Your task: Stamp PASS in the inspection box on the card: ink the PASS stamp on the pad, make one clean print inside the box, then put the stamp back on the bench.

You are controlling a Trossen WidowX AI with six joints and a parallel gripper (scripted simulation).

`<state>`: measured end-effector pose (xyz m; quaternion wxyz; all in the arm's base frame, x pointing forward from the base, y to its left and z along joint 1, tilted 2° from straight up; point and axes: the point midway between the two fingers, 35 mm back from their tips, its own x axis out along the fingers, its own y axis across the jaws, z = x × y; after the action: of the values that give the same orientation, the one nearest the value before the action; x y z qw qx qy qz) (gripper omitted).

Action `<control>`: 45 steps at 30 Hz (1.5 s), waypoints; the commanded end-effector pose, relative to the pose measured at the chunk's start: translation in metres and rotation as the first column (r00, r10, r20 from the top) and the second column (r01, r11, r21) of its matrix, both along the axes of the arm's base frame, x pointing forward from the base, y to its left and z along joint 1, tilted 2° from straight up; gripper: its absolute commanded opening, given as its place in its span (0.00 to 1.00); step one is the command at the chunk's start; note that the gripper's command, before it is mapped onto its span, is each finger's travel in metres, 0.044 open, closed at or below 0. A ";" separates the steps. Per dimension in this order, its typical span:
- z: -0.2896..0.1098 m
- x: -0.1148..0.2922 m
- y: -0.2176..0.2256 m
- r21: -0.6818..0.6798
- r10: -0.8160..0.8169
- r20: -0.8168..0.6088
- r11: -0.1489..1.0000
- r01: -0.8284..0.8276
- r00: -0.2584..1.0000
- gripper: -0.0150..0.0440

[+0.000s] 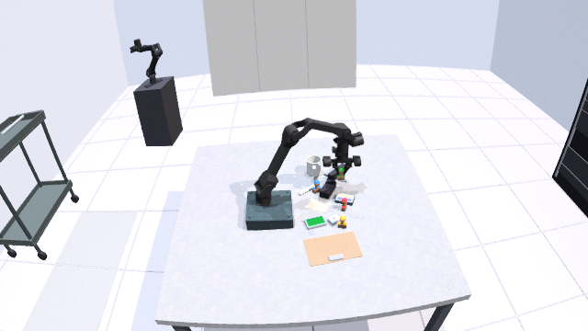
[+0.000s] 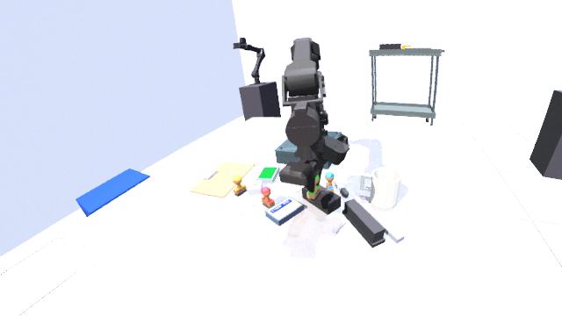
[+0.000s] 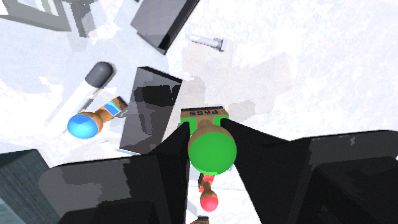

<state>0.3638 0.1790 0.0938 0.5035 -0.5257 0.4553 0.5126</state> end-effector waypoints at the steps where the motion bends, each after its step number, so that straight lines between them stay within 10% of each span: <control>1: -0.005 0.002 0.000 -0.002 -0.006 0.002 1.000 0.006 1.000 0.25; 42: -0.066 0.006 0.001 -0.003 -0.006 0.002 1.000 0.006 1.000 0.25; 45: -0.063 0.007 0.002 0.002 -0.004 0.005 1.000 0.004 1.000 0.39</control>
<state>0.3707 0.1807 0.0298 0.5058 -0.5253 0.4553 0.5108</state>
